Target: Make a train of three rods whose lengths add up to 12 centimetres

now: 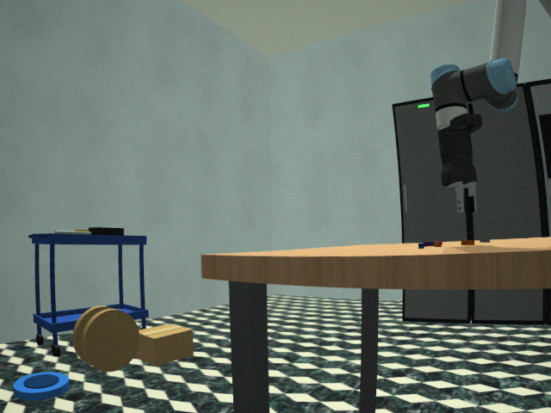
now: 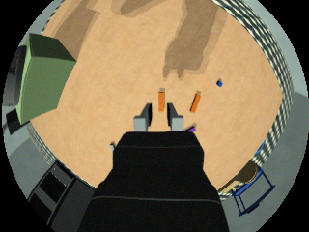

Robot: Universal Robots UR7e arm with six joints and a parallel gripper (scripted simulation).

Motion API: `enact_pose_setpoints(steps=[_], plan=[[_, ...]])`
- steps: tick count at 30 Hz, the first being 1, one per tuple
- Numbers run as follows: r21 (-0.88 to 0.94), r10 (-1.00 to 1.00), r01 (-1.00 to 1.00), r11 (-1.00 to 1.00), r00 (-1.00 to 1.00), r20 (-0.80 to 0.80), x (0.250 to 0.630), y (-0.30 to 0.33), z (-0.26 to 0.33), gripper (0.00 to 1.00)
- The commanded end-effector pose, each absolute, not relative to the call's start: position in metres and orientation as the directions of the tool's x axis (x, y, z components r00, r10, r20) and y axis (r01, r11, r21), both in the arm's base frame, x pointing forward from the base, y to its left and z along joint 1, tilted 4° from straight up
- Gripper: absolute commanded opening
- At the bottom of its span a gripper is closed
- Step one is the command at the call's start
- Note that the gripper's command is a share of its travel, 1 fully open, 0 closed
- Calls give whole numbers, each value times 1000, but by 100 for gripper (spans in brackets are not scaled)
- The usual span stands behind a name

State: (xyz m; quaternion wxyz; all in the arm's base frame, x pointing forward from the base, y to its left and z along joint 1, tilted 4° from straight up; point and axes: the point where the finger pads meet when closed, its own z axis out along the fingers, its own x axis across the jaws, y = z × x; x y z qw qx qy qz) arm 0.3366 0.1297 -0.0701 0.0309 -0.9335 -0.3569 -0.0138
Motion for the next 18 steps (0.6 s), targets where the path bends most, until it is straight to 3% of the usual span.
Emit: enact_pose_setpoints(steps=[1,18], plan=[[-47,665,667,-743,745,48,337,130,-71,54],[-47,665,667,-743,745,48,338,131,-88,54]])
